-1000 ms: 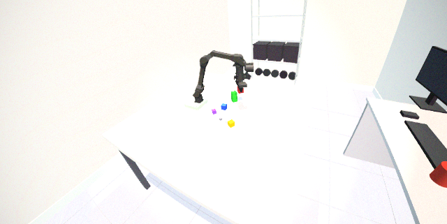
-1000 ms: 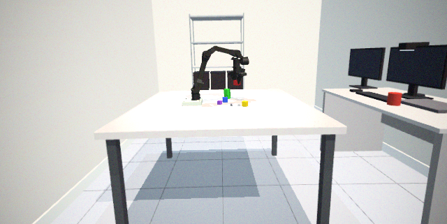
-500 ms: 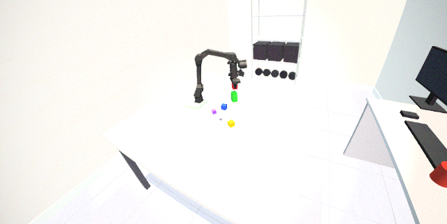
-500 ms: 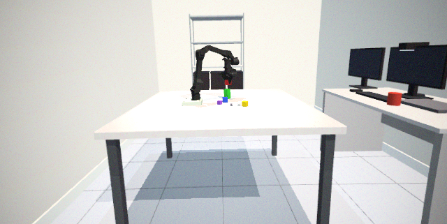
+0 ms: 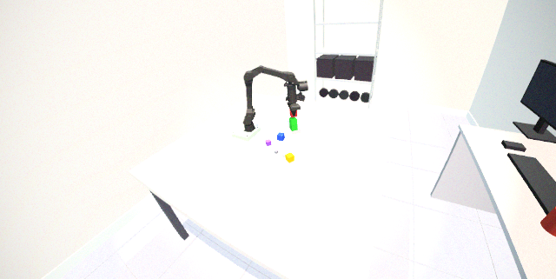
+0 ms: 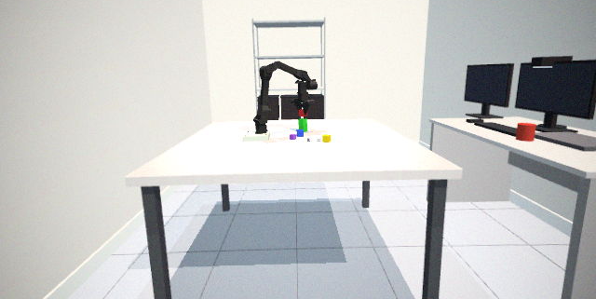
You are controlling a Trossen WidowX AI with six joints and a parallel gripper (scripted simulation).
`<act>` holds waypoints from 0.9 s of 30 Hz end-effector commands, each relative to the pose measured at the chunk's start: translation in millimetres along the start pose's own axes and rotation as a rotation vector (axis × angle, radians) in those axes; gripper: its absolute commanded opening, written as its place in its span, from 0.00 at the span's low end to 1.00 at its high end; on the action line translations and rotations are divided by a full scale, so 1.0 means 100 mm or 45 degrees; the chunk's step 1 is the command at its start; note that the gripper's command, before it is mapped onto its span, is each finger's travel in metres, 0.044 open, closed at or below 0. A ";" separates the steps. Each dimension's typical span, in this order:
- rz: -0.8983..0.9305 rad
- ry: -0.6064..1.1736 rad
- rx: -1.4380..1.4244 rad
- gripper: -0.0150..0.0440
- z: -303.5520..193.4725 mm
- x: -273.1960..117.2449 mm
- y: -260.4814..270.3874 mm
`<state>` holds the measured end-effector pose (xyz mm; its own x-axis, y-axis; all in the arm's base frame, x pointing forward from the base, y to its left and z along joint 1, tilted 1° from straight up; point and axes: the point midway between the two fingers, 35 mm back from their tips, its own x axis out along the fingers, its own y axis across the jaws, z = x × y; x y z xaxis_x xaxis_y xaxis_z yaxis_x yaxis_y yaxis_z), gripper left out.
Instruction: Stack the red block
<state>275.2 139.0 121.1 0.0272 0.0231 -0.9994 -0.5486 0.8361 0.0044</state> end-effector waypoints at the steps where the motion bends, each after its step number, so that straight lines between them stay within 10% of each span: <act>1: 0.005 0.014 0.005 0.25 -0.03 0.17 0.01; 27: 0.005 0.014 0.005 0.25 -0.03 0.20 0.01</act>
<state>273.1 138.3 102.4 0.0188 0.0189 -0.9996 -0.5486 0.8361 0.0055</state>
